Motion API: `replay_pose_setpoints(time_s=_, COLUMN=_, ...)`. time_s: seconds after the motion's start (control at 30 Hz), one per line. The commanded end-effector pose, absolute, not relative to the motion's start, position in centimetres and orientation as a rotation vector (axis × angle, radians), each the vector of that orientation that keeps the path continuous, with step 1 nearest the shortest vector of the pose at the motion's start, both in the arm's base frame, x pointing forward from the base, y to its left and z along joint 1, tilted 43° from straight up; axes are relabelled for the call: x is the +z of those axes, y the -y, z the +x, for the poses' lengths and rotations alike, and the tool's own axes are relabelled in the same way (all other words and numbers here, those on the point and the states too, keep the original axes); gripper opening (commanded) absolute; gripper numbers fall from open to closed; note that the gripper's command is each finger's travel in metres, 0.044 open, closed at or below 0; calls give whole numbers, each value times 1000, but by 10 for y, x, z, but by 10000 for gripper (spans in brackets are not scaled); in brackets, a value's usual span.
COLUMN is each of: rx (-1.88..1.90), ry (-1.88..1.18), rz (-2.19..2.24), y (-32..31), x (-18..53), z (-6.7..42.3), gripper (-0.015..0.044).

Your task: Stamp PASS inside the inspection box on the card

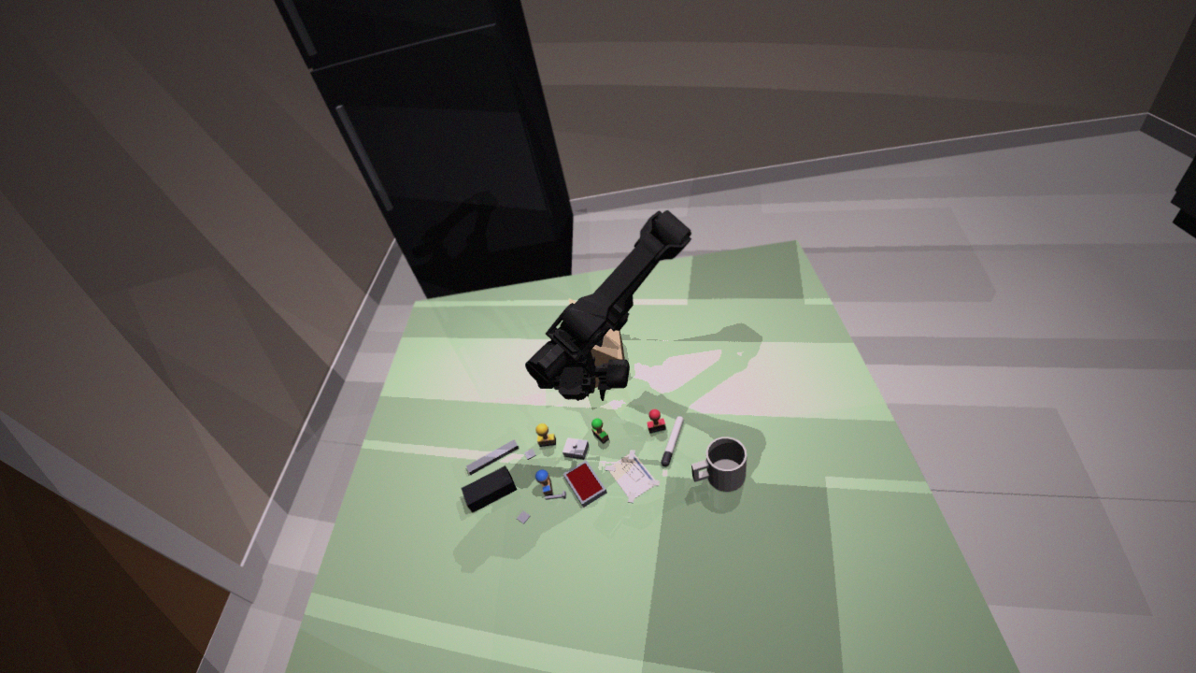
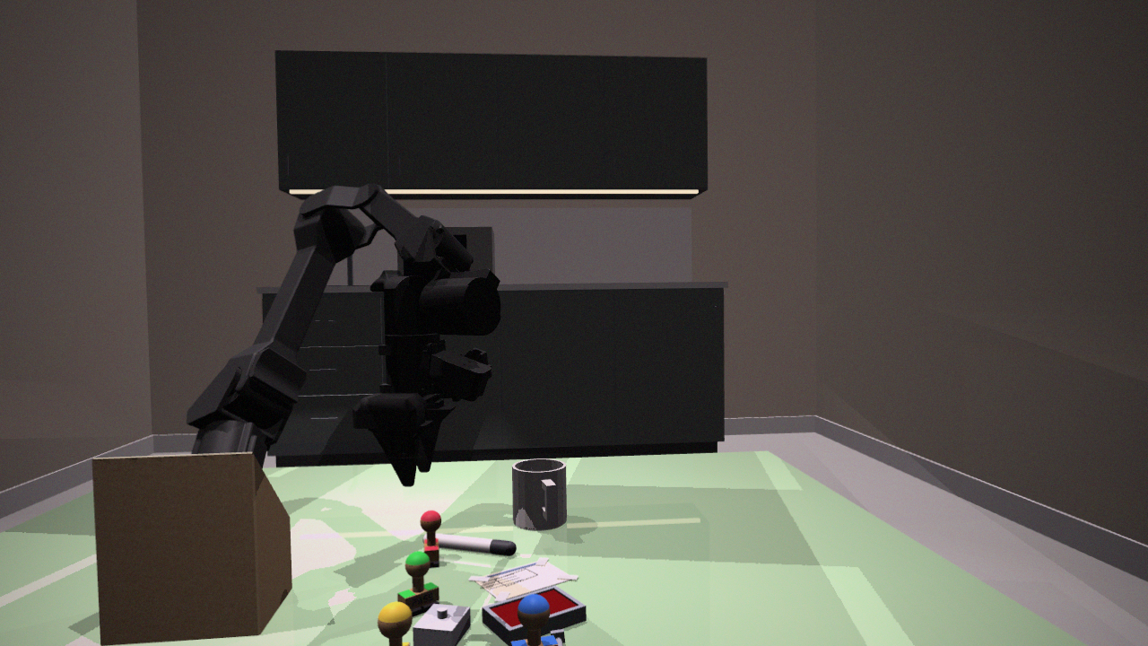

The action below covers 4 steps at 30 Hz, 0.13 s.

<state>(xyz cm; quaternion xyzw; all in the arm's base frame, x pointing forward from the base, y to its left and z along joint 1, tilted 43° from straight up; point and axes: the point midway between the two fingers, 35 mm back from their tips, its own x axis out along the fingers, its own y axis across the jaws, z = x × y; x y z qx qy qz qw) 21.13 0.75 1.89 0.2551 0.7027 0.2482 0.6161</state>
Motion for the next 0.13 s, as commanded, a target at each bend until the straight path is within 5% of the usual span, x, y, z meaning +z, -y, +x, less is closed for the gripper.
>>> replay_pose_setpoints(time_s=0.0, rx=572, ry=-1618, rz=588, y=-8, x=19, z=211, gripper=253)
replay_pose_setpoints(time_s=0.1, rx=572, ry=-1618, rz=588, y=-8, x=19, z=211, gripper=253)
